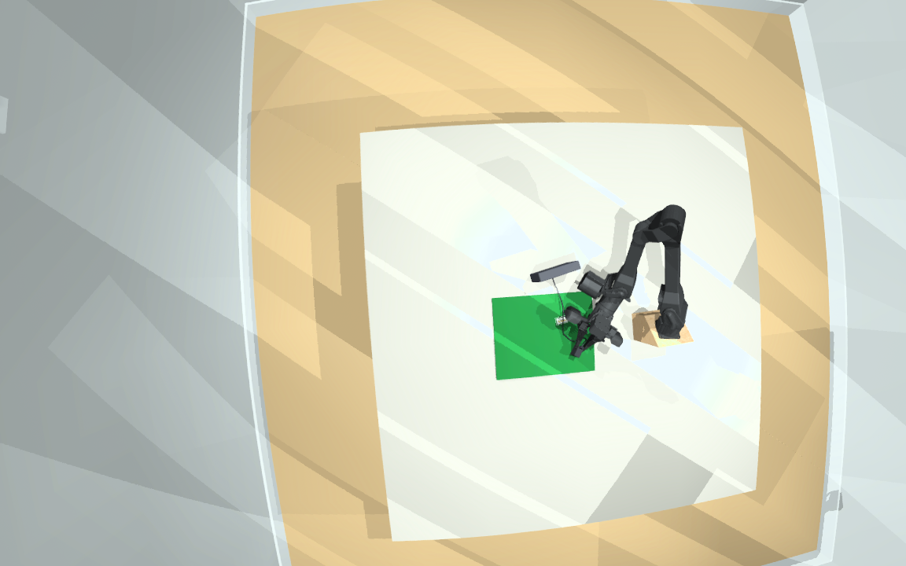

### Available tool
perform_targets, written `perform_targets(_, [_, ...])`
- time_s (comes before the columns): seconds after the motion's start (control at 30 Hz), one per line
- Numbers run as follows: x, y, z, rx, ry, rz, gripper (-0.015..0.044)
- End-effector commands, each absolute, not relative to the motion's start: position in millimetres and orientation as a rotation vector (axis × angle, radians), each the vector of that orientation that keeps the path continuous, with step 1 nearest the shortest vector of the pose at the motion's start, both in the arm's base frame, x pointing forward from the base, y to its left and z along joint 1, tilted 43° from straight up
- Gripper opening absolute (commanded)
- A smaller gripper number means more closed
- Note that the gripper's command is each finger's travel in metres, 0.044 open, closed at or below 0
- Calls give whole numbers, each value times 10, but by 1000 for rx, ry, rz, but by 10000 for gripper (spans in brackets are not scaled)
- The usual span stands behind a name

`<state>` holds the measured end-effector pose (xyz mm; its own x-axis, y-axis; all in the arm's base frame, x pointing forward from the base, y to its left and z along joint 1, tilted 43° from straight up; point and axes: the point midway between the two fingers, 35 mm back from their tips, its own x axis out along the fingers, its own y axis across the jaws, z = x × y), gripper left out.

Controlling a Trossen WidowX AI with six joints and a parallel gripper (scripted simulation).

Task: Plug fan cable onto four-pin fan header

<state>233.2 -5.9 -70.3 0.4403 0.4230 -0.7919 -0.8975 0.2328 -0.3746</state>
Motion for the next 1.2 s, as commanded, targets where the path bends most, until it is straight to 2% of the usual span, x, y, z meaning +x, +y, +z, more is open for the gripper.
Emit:
perform_targets(0.0, [2328, -58, -704, -934, 614, 989, 0])
perform_targets(0.43, [2328, -58, -704, -934, 614, 989, 0])
perform_targets(0.6, [2332, -59, -703, -936, 612, 989, 131])
perform_targets(0.63, [2332, -59, -703, -936, 612, 989, 140])
perform_targets(1.17, [2332, -59, -703, -936, 612, 989, 140])
